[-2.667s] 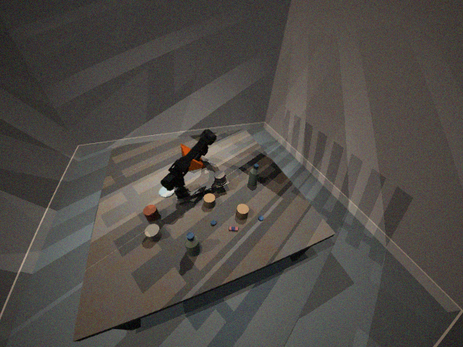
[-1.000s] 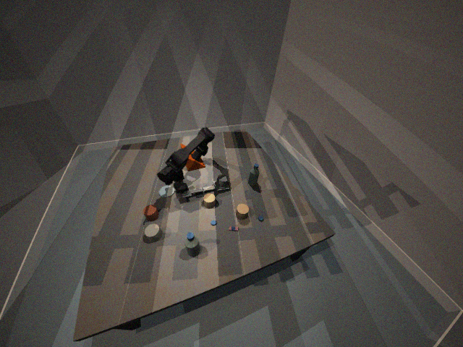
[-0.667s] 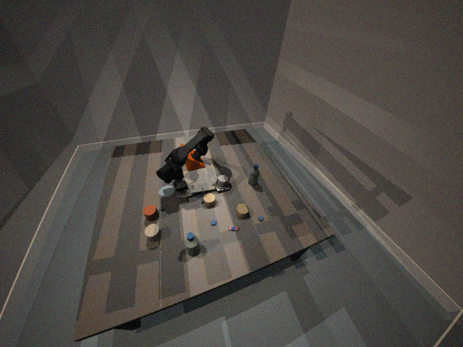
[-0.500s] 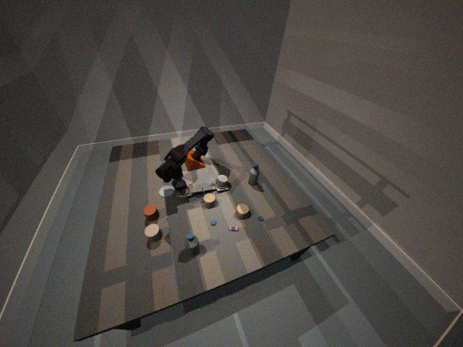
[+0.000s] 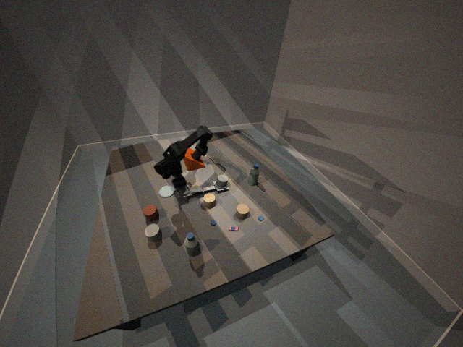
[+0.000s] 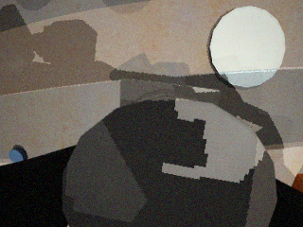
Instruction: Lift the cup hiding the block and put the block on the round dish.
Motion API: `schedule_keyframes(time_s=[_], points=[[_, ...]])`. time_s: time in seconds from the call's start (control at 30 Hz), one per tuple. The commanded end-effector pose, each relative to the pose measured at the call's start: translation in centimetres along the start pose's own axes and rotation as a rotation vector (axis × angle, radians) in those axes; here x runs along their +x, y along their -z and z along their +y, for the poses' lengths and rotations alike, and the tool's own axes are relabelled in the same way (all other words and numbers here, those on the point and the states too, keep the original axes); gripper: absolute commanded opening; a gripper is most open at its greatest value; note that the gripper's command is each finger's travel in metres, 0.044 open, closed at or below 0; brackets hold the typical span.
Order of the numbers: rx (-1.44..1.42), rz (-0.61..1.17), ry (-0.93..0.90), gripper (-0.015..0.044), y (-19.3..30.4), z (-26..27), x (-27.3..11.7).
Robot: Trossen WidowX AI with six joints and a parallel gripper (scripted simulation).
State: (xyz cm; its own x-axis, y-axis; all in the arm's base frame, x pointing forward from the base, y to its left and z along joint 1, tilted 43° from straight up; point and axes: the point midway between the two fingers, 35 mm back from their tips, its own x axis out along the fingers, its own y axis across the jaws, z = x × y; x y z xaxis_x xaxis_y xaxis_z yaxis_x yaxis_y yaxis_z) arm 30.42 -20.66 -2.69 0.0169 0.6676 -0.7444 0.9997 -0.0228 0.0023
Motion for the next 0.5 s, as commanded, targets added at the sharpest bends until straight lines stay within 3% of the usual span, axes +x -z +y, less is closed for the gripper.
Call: schedule_keyframes(time_s=[0.0,0.47], points=[[-0.005,-0.009,-0.006,0.0,-0.2,0.0,-0.8],[-0.005,-0.008,-0.005,0.0,0.1,-0.3,-2.6]])
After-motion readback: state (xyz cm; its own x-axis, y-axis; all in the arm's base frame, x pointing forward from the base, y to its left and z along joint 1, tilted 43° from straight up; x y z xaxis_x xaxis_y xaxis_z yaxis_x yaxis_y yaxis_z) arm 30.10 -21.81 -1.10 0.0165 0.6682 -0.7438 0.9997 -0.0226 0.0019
